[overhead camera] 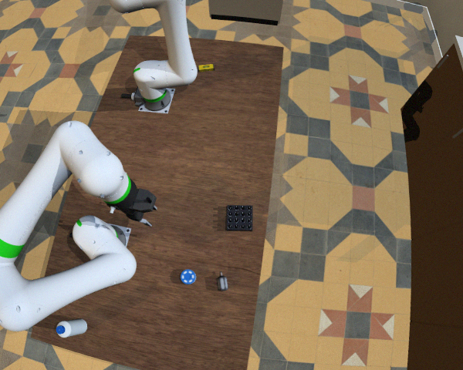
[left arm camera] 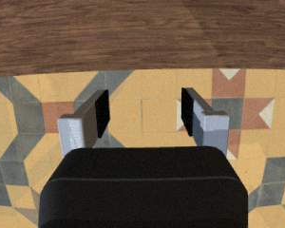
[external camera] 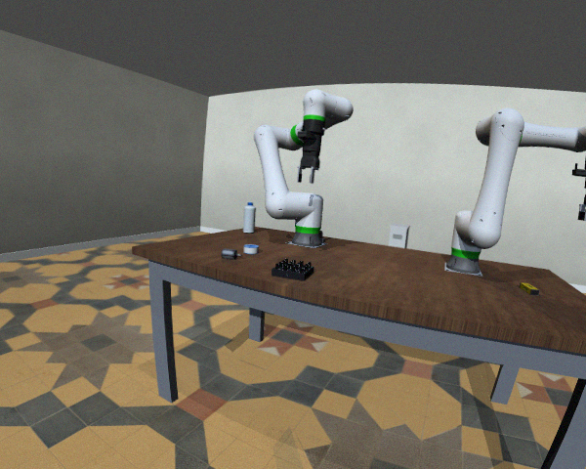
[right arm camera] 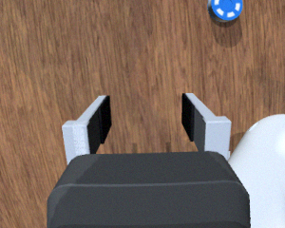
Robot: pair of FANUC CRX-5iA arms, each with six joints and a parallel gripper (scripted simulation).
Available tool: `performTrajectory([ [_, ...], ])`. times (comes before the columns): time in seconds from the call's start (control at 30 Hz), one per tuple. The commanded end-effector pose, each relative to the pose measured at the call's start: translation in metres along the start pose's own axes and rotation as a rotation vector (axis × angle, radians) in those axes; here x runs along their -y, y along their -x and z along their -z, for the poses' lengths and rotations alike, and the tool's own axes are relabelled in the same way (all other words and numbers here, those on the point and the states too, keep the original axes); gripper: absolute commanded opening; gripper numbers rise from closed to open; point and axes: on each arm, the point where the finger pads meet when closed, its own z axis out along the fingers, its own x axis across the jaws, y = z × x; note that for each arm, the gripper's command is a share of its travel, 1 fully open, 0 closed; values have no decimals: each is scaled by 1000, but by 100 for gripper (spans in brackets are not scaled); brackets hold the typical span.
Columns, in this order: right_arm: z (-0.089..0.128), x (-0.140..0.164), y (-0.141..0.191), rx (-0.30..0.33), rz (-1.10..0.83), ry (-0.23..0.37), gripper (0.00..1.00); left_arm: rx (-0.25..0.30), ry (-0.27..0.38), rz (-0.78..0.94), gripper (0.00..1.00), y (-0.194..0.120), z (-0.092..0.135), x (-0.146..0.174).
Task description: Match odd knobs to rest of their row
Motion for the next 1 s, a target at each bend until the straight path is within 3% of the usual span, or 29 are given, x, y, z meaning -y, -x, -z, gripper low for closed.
performTrajectory([
  [0.0,1,0,0,0,0,-1,100,0,3,-1,100,-1,1,0],
  [0.4,-5,14,16,0,17,0,100,0,3,-1,100,-1,1,0],
  [0.5,-19,40,41,1,46,5,100,0,3,-1,100,-1,1,0],
  [0.97,-59,99,86,2,104,13,100,0,3,-1,100,-1,1,0],
])
